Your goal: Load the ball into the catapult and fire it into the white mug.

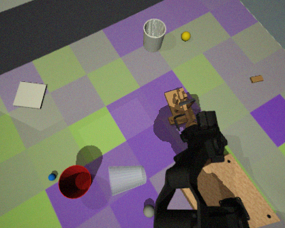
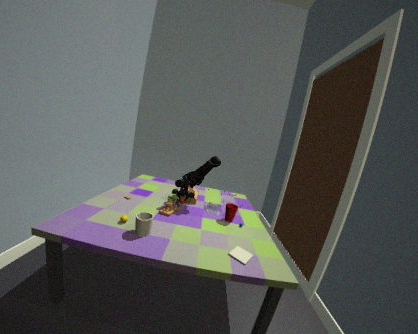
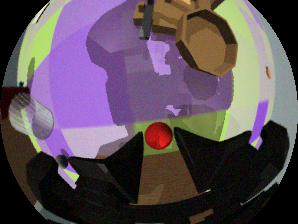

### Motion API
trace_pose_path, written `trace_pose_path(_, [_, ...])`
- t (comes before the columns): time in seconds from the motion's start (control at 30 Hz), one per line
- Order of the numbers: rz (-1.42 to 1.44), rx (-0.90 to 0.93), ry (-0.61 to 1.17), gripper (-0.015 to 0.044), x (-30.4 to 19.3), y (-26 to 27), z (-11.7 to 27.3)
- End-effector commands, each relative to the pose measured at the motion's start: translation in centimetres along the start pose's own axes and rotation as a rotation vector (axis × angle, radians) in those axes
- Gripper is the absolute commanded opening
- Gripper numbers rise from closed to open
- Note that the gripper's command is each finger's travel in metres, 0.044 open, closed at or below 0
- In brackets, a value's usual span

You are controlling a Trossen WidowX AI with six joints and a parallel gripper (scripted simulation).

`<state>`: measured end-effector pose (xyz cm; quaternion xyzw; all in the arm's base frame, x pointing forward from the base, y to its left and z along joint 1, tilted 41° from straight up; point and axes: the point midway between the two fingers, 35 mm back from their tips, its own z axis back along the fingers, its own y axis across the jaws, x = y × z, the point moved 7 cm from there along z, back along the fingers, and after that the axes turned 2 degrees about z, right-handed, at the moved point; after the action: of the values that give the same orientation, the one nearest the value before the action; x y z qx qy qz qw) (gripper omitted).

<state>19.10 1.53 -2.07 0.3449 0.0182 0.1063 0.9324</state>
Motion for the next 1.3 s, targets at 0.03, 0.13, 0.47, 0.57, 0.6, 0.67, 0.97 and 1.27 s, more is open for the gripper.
trace_pose_path(0.03, [-0.005, 0.005, -0.001, 0.0122, 0.0, 0.1, -0.1])
trace_pose_path(0.13, [-0.005, 0.005, -0.001, 0.0103, 0.0, 0.1, -0.1])
trace_pose_path(0.47, [-0.057, -0.021, -0.04, 0.0, 0.5, -0.6, 2.2])
trace_pose_path(0.57, [-0.053, -0.022, -0.036, 0.0, 0.8, -0.7, 3.3])
trace_pose_path(0.6, [-0.05, -0.023, -0.034, 0.0, 0.9, -0.7, 3.8])
trace_pose_path(0.67, [-0.045, -0.023, -0.029, 0.0, 1.0, -0.8, 4.8])
trace_pose_path(0.97, [-0.019, -0.012, -0.009, 0.0, 1.0, -0.6, 9.9])
trace_pose_path(1.27, [-0.006, 0.0, 0.001, 0.0, 0.7, -0.1, 12.6])
